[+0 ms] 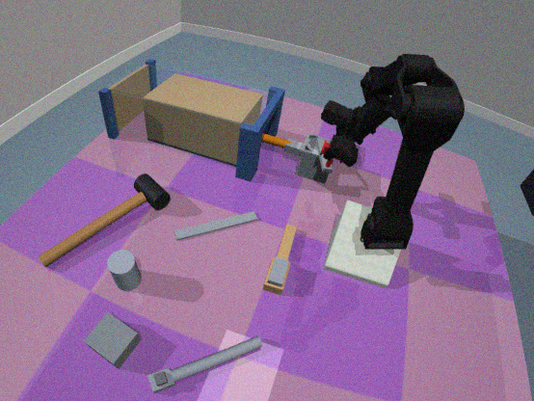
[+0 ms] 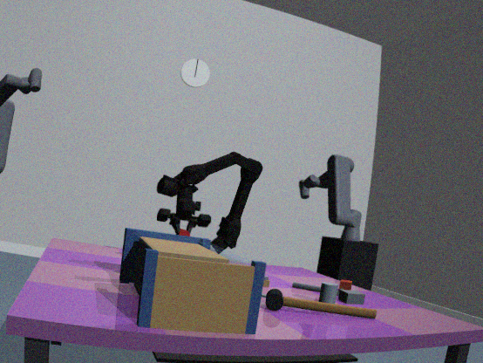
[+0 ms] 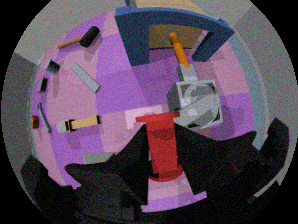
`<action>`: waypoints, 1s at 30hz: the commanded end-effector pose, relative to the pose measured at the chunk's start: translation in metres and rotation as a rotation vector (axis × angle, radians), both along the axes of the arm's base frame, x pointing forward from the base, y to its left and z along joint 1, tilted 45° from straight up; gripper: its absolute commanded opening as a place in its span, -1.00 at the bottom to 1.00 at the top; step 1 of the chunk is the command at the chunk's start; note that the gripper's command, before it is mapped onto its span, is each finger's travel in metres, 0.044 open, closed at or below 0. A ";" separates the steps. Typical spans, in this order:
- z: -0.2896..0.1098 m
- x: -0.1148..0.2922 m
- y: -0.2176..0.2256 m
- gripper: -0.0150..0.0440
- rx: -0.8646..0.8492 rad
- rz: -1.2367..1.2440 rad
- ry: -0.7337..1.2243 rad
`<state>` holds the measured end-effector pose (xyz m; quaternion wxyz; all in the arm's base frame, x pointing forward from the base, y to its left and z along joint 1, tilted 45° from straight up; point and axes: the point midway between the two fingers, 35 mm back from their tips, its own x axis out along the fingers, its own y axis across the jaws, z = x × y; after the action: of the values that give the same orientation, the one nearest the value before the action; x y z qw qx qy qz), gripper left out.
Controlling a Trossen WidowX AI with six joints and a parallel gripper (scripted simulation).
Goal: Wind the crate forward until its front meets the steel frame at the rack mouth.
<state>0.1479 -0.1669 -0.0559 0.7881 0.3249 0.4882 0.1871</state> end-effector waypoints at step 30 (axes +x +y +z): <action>-0.022 -0.042 -0.020 -0.49 -0.009 0.006 0.031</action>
<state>0.1146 -0.1813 -0.0704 0.7849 0.3320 0.4895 0.1846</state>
